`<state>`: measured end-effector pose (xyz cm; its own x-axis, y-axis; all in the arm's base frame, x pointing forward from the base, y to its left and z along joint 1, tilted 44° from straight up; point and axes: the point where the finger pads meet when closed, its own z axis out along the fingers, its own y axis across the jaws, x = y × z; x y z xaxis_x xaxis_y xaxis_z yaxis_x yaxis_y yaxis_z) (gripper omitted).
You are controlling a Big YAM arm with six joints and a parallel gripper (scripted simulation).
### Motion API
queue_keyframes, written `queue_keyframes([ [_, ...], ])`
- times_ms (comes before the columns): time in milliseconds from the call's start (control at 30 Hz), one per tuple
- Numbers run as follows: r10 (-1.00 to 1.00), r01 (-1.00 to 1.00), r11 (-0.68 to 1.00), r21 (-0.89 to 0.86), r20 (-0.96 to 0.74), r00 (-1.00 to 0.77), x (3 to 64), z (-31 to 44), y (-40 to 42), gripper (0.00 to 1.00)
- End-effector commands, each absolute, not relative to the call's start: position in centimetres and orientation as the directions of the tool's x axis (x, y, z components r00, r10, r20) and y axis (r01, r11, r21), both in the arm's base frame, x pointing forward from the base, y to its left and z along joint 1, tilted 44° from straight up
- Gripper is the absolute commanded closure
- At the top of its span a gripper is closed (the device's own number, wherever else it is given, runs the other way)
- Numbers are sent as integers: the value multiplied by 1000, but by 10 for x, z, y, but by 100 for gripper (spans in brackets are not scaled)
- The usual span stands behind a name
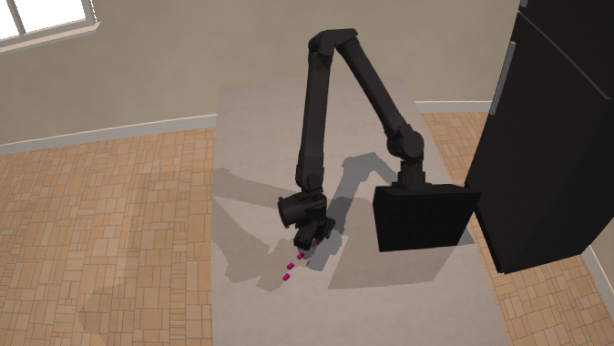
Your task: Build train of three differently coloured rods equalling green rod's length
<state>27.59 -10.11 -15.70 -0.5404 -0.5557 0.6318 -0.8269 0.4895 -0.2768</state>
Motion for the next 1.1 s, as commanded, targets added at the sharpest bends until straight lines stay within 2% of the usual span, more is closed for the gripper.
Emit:
queue_keyframes([
  [0,-560,-827,486,-284,625,-544,282,-155,-102,77],
  [433,-560,-827,486,-284,625,-544,282,-155,-102,77],
  [467,-560,-827,486,-284,625,-544,282,-155,-102,96],
  [1067,-560,-827,486,-284,625,-544,282,-155,-102,96],
])
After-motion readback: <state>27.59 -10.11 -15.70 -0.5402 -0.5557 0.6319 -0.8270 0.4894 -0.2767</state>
